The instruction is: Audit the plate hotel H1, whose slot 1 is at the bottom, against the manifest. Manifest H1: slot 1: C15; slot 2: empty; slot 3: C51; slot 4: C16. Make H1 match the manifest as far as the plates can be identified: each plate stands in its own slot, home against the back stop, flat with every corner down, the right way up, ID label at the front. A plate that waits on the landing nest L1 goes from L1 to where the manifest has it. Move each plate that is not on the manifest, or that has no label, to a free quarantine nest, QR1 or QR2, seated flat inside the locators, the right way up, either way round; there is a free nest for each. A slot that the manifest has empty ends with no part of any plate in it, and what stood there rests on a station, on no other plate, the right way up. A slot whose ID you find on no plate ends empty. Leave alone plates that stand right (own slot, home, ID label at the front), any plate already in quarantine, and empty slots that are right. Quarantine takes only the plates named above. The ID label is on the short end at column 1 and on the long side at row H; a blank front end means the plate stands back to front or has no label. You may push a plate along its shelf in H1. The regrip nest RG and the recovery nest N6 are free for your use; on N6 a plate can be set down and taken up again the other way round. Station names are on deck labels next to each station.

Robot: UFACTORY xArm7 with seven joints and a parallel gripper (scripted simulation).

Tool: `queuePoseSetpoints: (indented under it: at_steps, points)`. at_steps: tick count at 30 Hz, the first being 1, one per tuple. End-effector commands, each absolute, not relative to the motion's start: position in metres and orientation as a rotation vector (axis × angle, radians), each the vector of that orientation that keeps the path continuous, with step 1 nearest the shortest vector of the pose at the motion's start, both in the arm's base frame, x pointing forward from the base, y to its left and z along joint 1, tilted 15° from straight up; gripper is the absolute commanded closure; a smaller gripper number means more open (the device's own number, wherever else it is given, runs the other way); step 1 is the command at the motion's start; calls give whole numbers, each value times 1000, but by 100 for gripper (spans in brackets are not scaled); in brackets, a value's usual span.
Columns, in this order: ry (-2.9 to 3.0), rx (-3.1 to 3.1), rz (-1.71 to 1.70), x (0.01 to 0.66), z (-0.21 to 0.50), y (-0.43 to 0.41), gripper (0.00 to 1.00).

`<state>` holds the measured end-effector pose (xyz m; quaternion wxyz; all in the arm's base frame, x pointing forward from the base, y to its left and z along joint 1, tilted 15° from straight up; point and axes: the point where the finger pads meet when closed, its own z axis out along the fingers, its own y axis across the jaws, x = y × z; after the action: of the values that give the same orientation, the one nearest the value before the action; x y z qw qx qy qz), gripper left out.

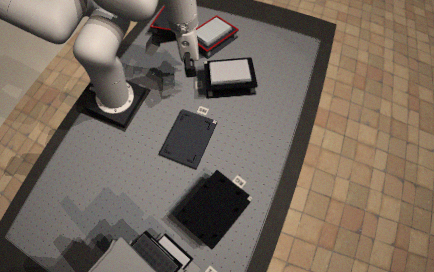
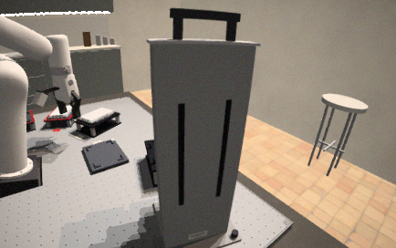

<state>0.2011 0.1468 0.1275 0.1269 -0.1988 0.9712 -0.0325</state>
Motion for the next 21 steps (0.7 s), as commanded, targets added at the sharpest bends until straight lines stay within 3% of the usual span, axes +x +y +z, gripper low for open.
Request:
queuePoseSetpoints:
  at_steps: [1, 21]
  points:
    - [2825, -580, -92, 200, 135, 148, 0]
    - [2825, -580, -92, 192, 164, 148, 0]
